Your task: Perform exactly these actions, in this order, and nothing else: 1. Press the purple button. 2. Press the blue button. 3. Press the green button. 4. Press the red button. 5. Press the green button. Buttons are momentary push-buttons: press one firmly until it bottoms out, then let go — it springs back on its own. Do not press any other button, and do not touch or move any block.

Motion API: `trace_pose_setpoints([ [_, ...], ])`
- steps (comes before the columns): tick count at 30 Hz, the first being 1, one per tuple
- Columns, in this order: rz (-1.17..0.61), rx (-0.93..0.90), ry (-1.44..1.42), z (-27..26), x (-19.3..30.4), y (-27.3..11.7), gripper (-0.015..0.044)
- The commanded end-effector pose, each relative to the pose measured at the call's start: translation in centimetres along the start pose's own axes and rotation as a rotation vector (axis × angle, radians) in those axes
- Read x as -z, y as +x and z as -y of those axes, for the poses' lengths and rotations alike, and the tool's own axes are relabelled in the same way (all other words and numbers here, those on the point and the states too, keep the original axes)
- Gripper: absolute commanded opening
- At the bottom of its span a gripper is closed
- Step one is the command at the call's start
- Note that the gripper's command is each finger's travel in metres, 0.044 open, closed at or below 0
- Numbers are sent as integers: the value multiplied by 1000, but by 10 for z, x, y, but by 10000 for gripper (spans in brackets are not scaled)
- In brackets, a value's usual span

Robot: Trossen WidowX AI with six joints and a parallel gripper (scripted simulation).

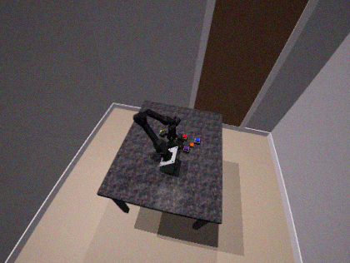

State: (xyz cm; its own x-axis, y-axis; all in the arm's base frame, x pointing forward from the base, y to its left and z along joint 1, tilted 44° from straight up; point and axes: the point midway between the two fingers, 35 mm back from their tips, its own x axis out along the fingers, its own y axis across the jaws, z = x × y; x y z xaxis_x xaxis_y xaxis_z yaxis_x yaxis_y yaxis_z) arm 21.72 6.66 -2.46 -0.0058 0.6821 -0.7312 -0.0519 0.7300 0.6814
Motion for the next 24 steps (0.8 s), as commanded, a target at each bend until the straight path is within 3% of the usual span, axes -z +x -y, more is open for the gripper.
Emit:
trace_pose_setpoints([
  [1, -6, -8, 8, -1, 3, 6, 20],
  [20, -6, -8, 8, -1, 3, 6, 20],
  [24, -5, -4, 7, 0, 2, -20, 20],
])
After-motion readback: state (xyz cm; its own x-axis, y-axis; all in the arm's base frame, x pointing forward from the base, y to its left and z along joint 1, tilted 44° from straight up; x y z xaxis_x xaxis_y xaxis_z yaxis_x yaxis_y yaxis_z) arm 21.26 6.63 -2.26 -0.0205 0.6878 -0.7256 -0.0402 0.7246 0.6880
